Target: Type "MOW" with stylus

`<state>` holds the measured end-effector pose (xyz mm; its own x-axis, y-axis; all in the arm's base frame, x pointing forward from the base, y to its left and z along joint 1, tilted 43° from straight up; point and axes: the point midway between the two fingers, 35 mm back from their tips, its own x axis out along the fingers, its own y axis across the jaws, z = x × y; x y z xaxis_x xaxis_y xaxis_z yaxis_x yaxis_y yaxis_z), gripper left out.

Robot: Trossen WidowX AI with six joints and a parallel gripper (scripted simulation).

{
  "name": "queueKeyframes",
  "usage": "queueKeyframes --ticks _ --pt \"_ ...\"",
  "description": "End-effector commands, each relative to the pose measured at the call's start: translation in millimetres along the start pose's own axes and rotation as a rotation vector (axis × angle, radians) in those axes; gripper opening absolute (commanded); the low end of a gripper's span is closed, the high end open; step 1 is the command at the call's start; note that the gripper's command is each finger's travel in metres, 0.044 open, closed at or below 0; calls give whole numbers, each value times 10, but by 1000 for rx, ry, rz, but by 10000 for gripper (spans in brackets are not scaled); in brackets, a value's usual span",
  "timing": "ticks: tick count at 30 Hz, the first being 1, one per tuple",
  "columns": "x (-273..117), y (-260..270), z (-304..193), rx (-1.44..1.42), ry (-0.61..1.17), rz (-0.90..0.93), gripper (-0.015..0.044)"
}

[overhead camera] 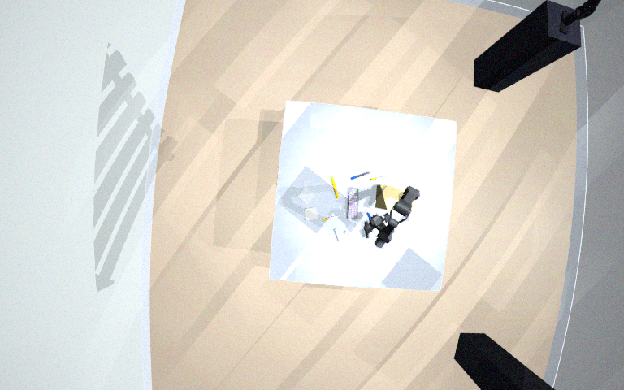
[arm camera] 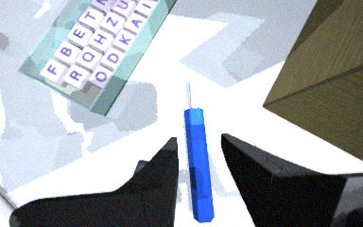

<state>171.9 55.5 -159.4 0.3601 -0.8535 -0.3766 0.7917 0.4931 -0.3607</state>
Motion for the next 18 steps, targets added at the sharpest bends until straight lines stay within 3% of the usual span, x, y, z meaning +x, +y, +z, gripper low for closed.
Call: queueKeyframes --ticks 1,18 --pt "44 -18 -7 -9 -5 -2 150" --pt "154 -16 -71 -9 -6 -3 150"
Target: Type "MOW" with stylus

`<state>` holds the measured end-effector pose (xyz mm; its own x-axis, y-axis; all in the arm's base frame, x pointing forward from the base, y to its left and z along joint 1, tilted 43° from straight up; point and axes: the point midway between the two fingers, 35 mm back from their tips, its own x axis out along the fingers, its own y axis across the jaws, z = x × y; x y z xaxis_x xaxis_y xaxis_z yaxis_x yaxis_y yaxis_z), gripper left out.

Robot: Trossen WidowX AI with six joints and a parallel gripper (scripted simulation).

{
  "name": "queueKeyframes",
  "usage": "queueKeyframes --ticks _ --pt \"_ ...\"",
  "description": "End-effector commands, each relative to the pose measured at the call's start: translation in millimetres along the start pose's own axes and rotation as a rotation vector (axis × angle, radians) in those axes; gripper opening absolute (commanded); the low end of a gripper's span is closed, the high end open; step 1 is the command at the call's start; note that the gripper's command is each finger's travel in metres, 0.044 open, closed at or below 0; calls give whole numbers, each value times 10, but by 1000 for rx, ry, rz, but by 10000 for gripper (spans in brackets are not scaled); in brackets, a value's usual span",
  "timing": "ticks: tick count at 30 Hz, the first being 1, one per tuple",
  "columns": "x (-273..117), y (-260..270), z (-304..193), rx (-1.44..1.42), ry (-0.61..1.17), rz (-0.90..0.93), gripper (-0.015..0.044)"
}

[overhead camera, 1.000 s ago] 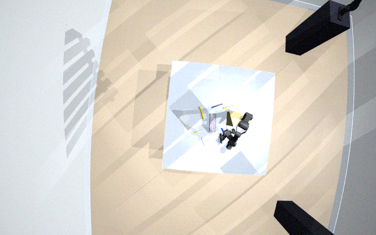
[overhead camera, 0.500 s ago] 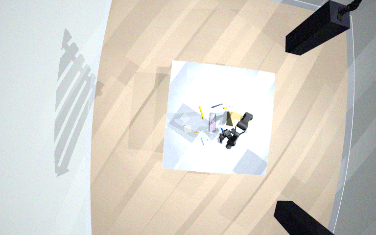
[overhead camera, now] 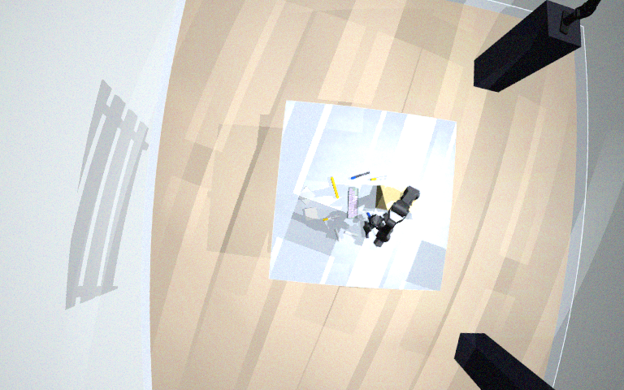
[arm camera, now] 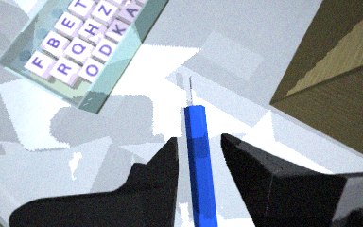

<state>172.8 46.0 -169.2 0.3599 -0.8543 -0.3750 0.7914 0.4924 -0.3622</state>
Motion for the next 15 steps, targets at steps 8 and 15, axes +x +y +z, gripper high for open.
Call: queueKeyframes --ticks 8,15 --pt "85 -11 -36 -8 -5 -1 150" --pt "132 -12 -62 -8 -5 -2 150"
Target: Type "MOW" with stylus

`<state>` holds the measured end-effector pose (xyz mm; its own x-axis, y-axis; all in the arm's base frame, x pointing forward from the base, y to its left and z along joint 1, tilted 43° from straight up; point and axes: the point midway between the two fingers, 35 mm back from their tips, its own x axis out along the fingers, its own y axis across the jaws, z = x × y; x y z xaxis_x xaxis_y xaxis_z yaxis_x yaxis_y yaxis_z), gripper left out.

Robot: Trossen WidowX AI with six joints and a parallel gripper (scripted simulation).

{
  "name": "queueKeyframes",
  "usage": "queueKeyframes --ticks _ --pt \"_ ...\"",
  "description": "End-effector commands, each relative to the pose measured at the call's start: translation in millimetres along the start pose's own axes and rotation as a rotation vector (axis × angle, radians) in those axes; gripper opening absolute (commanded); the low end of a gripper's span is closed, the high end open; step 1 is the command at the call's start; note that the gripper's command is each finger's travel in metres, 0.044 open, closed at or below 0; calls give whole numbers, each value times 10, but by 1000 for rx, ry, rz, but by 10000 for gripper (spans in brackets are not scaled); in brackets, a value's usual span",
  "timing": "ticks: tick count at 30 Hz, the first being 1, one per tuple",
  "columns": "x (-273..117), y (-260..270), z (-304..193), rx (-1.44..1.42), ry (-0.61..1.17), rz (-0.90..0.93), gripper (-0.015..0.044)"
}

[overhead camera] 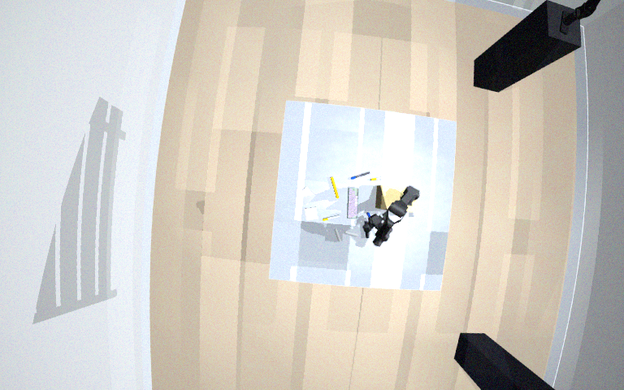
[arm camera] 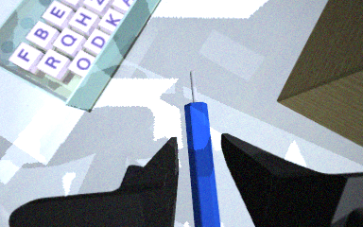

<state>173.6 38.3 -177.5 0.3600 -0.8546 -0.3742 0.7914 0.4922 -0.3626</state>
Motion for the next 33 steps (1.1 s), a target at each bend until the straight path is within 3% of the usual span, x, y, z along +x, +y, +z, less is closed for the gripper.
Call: queueKeyframes --ticks 1,12,17,20,33 --pt "39 -10 -11 -7 -5 -1 150" --pt "93 -11 -41 -7 -5 -1 150" --pt "76 -4 -41 -1 -1 -2 19" --pt "76 -4 -41 -1 -1 -2 0" --pt "-129 11 72 -2 2 0 0"
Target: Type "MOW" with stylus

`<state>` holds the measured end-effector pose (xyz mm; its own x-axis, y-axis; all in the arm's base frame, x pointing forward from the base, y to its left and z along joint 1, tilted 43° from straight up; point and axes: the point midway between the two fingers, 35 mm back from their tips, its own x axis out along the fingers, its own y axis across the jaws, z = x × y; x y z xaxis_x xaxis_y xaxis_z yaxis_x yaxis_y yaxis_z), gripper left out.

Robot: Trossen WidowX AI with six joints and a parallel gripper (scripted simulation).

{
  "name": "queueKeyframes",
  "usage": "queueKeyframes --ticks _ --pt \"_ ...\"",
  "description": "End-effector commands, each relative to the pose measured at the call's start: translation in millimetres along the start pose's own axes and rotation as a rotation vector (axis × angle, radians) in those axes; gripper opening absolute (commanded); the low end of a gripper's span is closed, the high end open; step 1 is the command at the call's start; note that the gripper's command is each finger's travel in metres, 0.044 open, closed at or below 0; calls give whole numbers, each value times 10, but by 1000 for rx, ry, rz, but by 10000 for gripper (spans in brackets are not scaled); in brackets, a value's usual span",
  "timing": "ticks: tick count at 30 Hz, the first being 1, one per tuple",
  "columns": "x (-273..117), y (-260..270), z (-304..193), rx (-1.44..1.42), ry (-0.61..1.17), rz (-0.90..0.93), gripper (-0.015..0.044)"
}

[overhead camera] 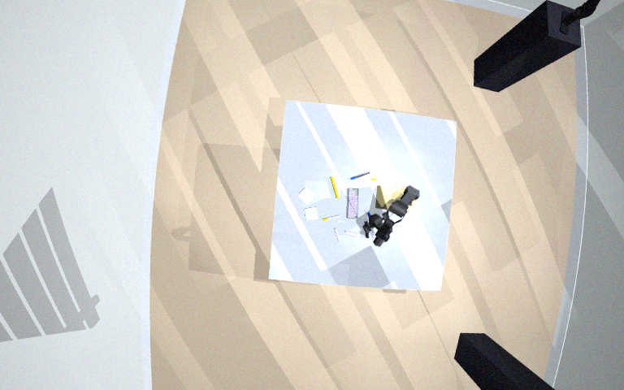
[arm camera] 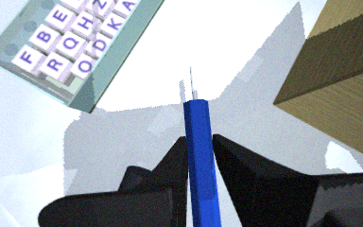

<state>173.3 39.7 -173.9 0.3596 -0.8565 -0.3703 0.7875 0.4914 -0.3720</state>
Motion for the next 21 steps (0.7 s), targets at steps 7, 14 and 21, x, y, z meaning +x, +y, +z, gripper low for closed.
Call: queueKeyframes --ticks 7,14,21 --pt "-336 4 178 7 5 1 0" --pt "-315 73 206 4 66 -35 0" --pt "-305 239 252 -21 210 -90 0"
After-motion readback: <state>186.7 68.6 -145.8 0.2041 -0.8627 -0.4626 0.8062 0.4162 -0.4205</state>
